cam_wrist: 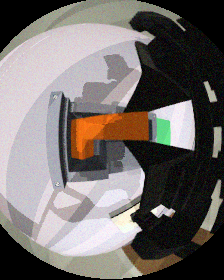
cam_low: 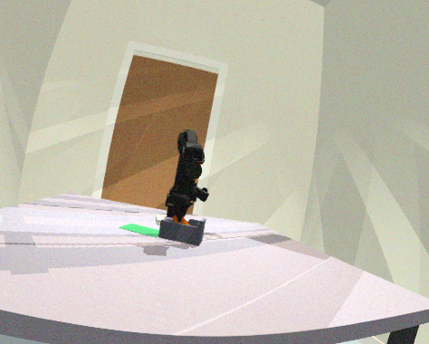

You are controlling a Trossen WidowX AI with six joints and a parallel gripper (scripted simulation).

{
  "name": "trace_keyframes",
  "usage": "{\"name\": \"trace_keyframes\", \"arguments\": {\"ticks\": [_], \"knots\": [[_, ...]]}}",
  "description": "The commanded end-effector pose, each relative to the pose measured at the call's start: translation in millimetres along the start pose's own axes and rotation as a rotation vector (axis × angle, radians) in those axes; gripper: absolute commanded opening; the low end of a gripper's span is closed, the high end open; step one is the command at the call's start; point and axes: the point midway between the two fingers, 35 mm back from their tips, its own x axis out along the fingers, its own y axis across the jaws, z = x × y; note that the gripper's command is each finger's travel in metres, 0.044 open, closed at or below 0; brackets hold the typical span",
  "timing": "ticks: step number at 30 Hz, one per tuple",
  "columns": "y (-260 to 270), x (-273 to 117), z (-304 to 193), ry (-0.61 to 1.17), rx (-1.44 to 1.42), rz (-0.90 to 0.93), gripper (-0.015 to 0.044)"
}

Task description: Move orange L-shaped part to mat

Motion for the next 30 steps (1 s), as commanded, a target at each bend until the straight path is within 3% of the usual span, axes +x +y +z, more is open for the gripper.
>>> {"name": "trace_keyframes", "arguments": {"ticks": [1,4,30], "knots": [[0,0,0,0.000,0.000,-0.001,0.0062],[0,0,0,0.000,0.000,-0.001,0.0000],[0,-31,0,0.005,-0.004,0.004,0.0000]]}}
